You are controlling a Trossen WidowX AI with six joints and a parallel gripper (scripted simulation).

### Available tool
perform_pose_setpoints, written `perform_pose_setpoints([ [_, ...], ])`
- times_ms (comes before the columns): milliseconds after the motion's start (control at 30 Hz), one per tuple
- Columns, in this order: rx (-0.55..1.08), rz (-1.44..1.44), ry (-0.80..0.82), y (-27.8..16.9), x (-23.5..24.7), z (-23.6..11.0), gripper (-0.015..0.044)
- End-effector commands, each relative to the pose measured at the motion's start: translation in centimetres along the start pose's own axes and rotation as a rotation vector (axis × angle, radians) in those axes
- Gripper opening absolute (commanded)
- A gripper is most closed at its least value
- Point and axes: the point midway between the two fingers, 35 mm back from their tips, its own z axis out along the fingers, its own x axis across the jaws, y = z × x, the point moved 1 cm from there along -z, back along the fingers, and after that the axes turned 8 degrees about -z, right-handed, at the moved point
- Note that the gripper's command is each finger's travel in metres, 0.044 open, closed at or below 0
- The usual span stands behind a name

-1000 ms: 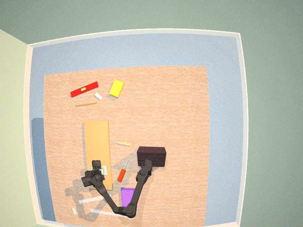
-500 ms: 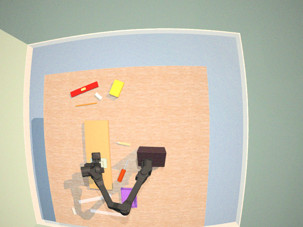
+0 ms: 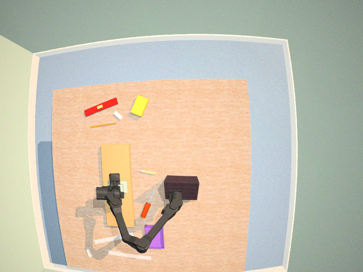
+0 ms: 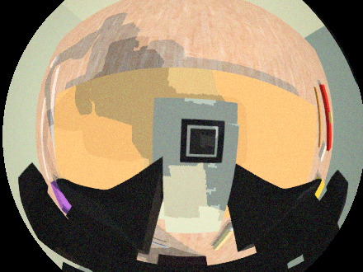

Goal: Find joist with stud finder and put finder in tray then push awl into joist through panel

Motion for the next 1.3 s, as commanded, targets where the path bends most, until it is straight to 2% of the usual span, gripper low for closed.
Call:
perform_pose_setpoints([
  [0, 0.001, -0.001, -0.002, -0.2, -1.5, 0.0, 0.0000],
  [1267, 0.000, -0.006, -0.010, -2.0, -15.0, -0.2, 0.0000],
])
